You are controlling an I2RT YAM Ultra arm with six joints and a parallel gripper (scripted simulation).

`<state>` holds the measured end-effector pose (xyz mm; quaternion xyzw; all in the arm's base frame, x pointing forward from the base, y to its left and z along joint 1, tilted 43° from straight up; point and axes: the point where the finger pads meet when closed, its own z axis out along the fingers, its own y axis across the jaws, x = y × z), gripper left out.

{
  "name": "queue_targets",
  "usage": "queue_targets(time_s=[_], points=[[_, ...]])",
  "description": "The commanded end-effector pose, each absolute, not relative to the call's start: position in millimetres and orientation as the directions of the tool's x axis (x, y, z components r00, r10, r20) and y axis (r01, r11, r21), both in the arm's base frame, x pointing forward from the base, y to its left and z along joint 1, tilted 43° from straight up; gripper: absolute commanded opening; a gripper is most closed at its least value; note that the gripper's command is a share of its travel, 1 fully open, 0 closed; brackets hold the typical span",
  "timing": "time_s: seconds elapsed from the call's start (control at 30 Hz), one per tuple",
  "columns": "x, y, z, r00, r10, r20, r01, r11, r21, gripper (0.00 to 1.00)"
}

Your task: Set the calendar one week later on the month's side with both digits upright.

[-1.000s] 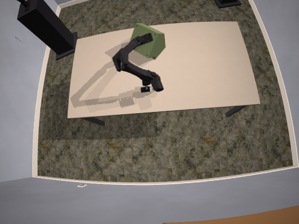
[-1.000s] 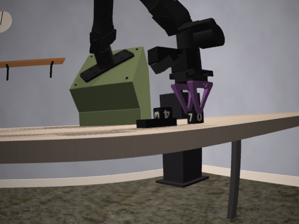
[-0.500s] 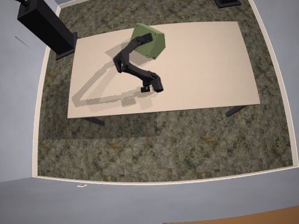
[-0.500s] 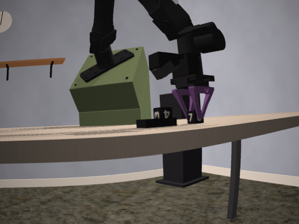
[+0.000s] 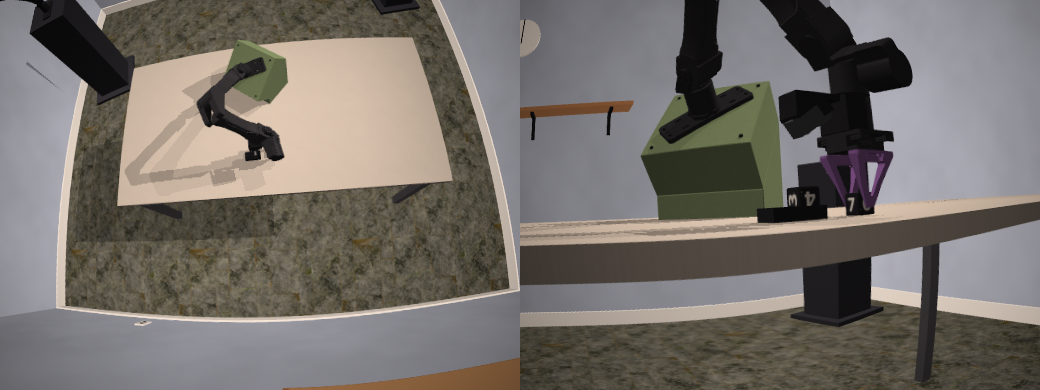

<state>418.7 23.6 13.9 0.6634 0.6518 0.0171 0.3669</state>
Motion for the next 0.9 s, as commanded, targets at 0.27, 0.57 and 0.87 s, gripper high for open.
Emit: queue_targets(time_s=[0.27, 0.57, 0.87], points=[[419.9, 26.1, 16.5, 0.148, 0.879, -0.453, 0.848, 0.123, 0.516, 0.45], [419.9, 26.1, 16.5, 0.148, 0.879, -0.453, 0.848, 0.123, 0.516, 0.45], [419.9, 26.1, 16.5, 0.148, 0.879, -0.453, 0.848, 0.123, 0.516, 0.26]])
